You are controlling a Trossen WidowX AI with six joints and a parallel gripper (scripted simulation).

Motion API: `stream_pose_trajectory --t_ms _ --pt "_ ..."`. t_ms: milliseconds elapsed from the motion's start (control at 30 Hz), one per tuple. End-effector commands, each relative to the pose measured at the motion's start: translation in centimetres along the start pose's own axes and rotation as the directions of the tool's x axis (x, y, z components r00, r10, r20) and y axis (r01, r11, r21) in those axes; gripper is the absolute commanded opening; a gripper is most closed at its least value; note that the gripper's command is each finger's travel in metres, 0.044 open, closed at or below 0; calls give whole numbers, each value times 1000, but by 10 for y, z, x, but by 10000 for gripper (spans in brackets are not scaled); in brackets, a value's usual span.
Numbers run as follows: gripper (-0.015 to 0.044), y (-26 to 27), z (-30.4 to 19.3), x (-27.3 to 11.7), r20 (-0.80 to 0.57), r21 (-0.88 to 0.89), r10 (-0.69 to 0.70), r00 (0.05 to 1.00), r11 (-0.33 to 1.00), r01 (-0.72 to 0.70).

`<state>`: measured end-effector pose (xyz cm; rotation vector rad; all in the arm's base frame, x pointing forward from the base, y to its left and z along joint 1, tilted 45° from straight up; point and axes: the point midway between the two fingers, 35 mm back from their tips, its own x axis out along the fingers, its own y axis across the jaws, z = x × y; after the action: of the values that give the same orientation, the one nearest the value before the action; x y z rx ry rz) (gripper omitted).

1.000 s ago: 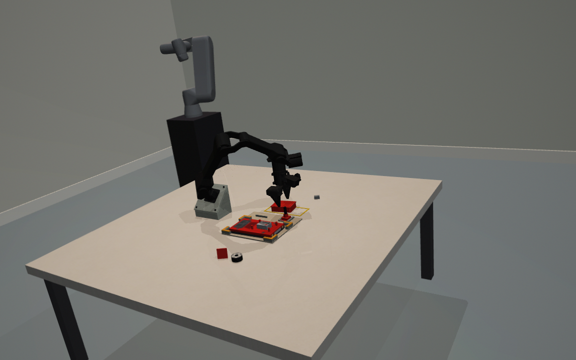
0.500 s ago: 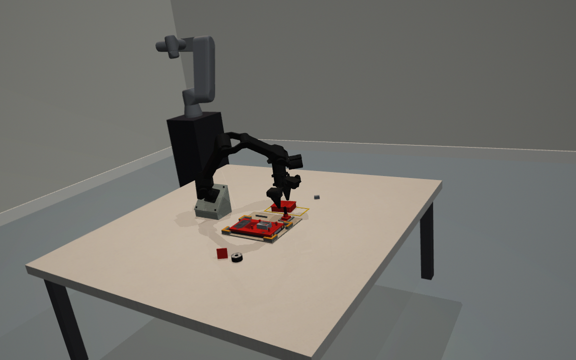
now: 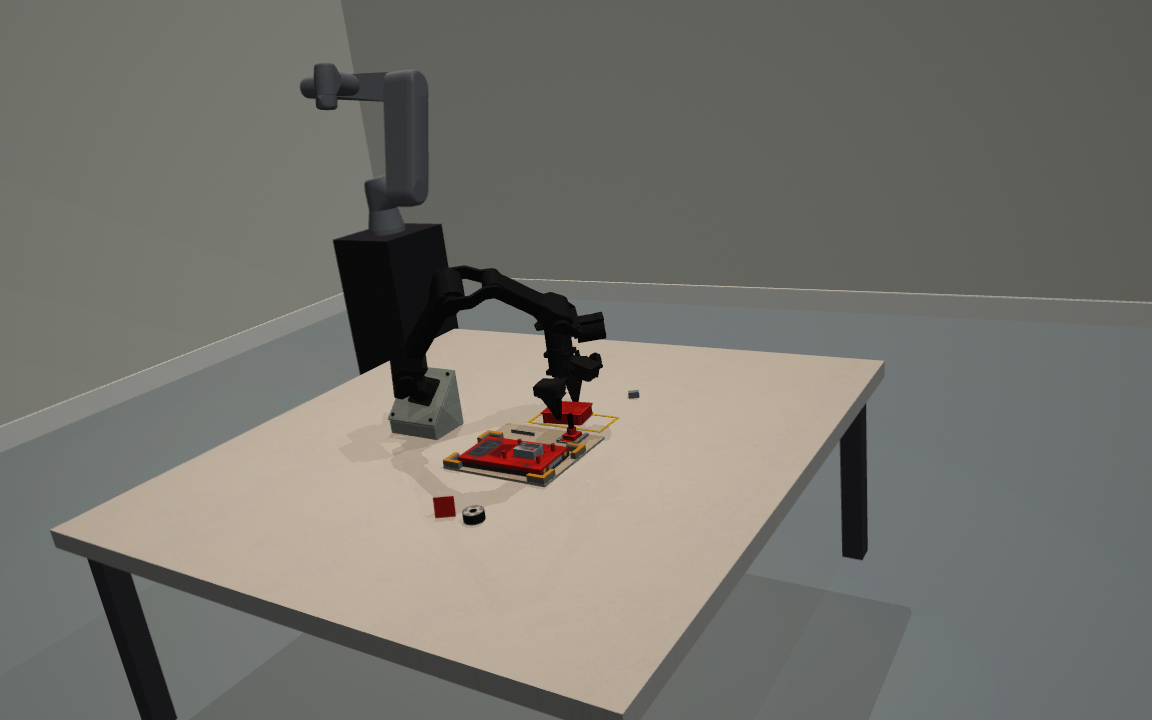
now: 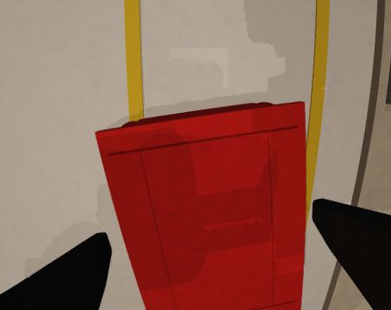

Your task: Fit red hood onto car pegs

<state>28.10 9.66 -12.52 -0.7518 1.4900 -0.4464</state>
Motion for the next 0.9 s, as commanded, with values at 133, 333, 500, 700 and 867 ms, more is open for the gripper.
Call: stream_pose_trajectory --t_ms 133,333,500,700,867 --pt "440 -1 -1 5 2 -5 -6 1000 1000 6" --pt "361 0 0 4 0 0 0 1000 1000 0" --pt "328 0 0 4 0 0 0 1000 1000 0" --pt "268 0 0 4 -1 -1 0 1000 1000 0" --pt "137 0 0 -2 -1 -1 0 1000 1000 0"
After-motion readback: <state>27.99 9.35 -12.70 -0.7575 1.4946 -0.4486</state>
